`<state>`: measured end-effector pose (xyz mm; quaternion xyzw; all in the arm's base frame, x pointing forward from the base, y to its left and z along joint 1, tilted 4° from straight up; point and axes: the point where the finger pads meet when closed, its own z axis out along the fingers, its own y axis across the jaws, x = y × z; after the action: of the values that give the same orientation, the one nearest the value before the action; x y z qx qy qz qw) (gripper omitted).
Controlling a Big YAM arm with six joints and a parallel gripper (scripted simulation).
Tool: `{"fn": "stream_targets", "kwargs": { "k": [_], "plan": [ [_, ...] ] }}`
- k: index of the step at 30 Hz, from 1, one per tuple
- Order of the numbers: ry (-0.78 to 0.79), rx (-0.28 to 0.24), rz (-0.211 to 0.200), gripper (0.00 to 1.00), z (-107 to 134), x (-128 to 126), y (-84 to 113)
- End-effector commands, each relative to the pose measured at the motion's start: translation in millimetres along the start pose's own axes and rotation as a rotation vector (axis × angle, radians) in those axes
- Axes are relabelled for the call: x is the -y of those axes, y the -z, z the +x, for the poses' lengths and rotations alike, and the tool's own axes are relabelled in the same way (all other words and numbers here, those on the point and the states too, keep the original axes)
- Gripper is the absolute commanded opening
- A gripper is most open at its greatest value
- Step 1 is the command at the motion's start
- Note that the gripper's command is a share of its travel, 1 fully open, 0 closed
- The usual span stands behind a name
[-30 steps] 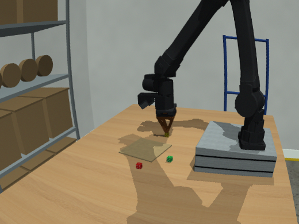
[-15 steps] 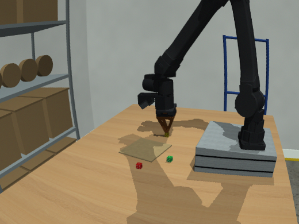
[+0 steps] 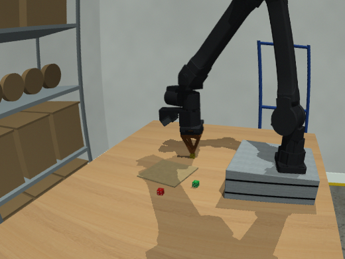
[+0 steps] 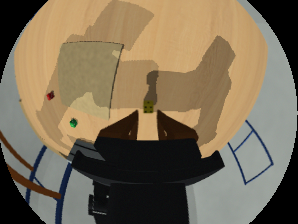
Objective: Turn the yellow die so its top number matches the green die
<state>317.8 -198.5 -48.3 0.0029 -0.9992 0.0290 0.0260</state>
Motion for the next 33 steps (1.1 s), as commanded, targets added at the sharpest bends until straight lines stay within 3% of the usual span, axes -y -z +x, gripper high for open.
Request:
{"fn": "stream_targets", "kwargs": {
  "k": [1, 20, 33],
  "plan": [
    [0.004, 0.047, 0.028, 0.29, -22, 17, 12.7],
    [0.007, 0.009, 0.006, 0.29, -2, 5, -17.8],
    [0.008, 0.013, 0.008, 0.29, -4, 6, -18.9]
  ]
}}
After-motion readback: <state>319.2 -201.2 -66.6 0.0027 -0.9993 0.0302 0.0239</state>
